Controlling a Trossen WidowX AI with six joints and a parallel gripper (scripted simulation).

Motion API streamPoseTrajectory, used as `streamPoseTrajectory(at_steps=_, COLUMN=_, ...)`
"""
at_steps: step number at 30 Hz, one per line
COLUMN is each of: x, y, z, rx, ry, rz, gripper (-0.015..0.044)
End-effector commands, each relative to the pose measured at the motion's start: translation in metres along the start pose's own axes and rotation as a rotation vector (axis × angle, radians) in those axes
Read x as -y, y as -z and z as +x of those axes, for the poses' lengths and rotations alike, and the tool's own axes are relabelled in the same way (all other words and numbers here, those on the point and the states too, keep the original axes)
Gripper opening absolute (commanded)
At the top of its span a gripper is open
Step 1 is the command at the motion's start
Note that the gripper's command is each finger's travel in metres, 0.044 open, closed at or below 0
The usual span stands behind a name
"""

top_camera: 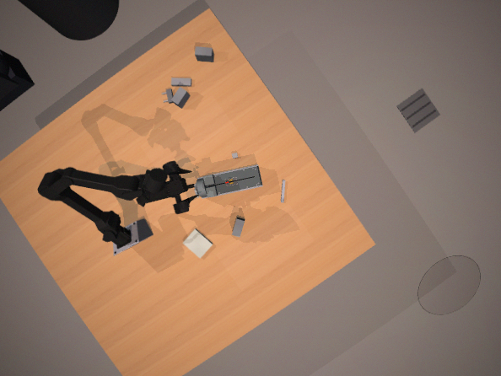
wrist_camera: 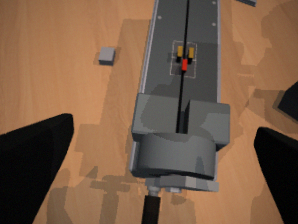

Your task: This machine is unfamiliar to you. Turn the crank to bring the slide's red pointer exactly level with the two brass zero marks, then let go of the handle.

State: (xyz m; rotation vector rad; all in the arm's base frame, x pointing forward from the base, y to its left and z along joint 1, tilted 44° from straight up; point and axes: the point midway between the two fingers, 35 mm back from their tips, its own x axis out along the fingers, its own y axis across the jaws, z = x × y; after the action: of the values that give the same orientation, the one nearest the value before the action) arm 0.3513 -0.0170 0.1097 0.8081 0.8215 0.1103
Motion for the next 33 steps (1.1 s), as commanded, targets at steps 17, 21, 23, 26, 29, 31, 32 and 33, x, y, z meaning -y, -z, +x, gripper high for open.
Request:
streamPoseTrajectory(at_steps=17, x=-0.001, y=0.056, z=0.012, rx=-0.001, ry=0.051, rz=0.044, gripper=0.0440)
streamPoseTrajectory(at_steps=21, x=-0.001, y=0.069, z=0.025, rx=-0.001, ry=0.050, rz=0.044, gripper=0.0440)
streamPoseTrajectory(at_steps=23, x=-0.002, y=0.076, z=0.031, rx=0.000, ry=0.049, rz=0.045, gripper=0.0440)
streamPoseTrajectory(at_steps=26, x=-0.002, y=0.087, z=0.039, rx=0.001, ry=0.046, rz=0.046, gripper=0.0440)
streamPoseTrajectory(at_steps=29, x=-0.002, y=0.098, z=0.046, rx=0.002, ry=0.043, rz=0.048, gripper=0.0440)
streamPoseTrajectory(at_steps=31, x=-0.002, y=0.100, z=0.047, rx=0.003, ry=0.042, rz=0.048, gripper=0.0440)
streamPoseTrajectory(at_steps=32, x=-0.002, y=0.100, z=0.047, rx=0.003, ry=0.042, rz=0.048, gripper=0.0440)
streamPoseTrajectory(at_steps=33, x=-0.002, y=0.101, z=0.048, rx=0.003, ry=0.042, rz=0.048, gripper=0.0440)
